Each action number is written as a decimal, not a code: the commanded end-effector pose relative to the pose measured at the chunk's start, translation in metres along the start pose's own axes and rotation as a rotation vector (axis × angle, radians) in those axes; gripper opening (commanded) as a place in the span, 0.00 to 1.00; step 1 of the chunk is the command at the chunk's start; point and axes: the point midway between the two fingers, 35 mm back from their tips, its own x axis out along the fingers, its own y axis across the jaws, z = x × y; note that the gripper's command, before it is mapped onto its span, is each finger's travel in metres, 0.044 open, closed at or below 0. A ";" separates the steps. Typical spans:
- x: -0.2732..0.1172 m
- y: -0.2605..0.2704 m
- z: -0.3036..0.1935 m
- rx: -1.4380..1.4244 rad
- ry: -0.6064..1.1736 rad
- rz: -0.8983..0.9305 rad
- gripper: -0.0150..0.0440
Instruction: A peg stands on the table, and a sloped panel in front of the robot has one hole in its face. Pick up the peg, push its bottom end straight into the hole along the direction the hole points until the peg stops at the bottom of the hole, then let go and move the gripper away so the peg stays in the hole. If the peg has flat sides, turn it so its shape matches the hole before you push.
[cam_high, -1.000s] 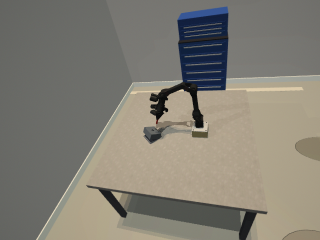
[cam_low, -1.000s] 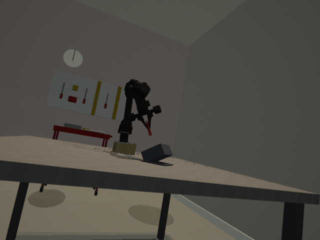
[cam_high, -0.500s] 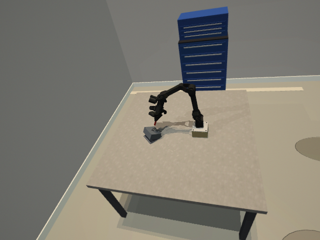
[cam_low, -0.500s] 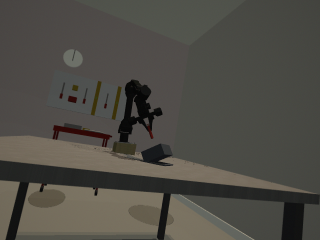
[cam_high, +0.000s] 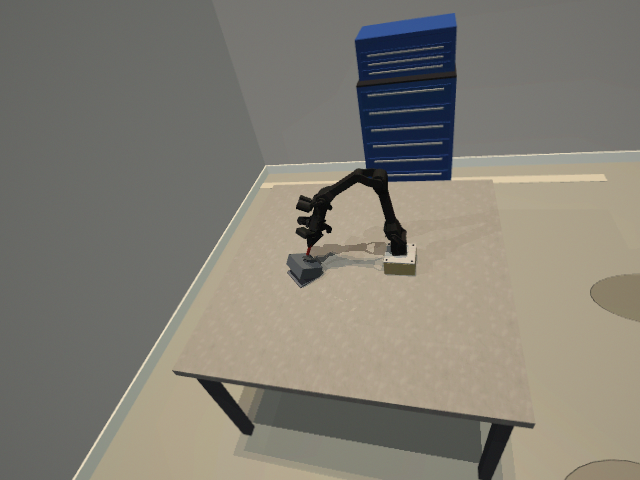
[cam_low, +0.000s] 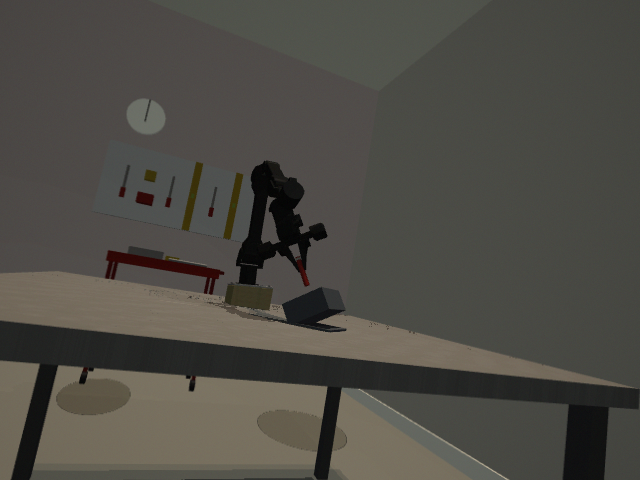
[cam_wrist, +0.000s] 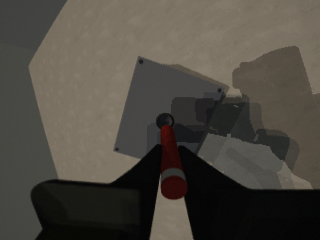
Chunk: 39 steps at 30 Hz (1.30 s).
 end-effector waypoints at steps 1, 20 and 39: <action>0.002 0.001 0.000 -0.002 0.003 0.007 0.25; 0.024 0.001 -0.001 -0.001 0.001 0.008 0.25; 0.025 0.001 0.000 -0.003 -0.002 0.009 0.25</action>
